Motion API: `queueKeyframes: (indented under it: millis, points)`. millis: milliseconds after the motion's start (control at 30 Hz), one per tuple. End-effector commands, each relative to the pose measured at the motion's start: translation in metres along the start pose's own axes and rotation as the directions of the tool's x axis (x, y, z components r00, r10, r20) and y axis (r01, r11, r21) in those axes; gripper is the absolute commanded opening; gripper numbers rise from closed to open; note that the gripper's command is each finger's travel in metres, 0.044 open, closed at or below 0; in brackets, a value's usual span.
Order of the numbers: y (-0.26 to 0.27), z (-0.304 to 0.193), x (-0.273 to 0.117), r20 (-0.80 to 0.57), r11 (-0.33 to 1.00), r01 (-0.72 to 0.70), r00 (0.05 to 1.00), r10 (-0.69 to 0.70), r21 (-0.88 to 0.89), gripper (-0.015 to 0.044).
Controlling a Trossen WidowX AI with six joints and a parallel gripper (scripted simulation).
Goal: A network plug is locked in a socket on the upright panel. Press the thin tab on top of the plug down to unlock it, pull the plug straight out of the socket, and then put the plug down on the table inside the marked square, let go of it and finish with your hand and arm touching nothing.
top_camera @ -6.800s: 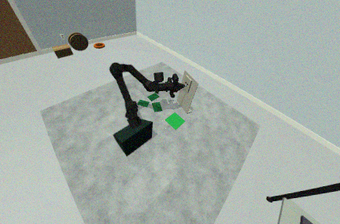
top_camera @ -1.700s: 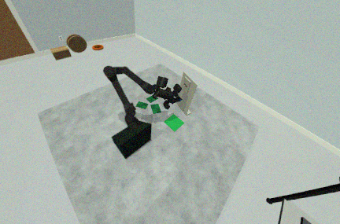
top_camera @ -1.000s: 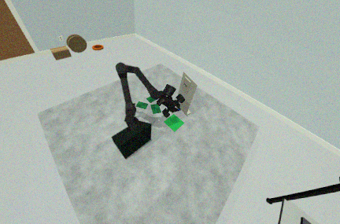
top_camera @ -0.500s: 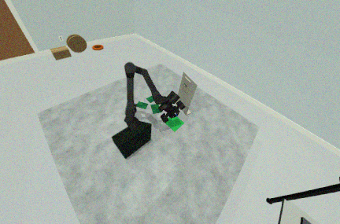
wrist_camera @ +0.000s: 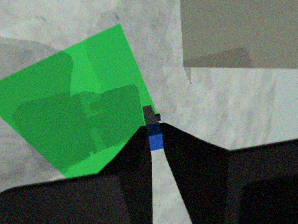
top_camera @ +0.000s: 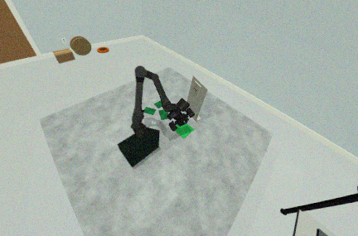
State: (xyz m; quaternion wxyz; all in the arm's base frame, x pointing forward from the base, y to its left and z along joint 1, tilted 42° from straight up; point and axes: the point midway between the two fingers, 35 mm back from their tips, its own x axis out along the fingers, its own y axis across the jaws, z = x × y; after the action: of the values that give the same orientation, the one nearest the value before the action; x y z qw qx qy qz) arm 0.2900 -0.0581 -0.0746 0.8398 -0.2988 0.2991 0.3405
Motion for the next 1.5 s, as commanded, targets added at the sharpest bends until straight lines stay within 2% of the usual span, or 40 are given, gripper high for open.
queueKeyframes:
  millis: [0,1467]
  points:
    - [0.003,0.000,0.005,0.000,1.000,-0.002,1.000,0.002,0.005,0.0000]
    - [0.032,0.001,0.042,0.003,1.000,-0.001,1.000,0.001,0.008,0.0000]
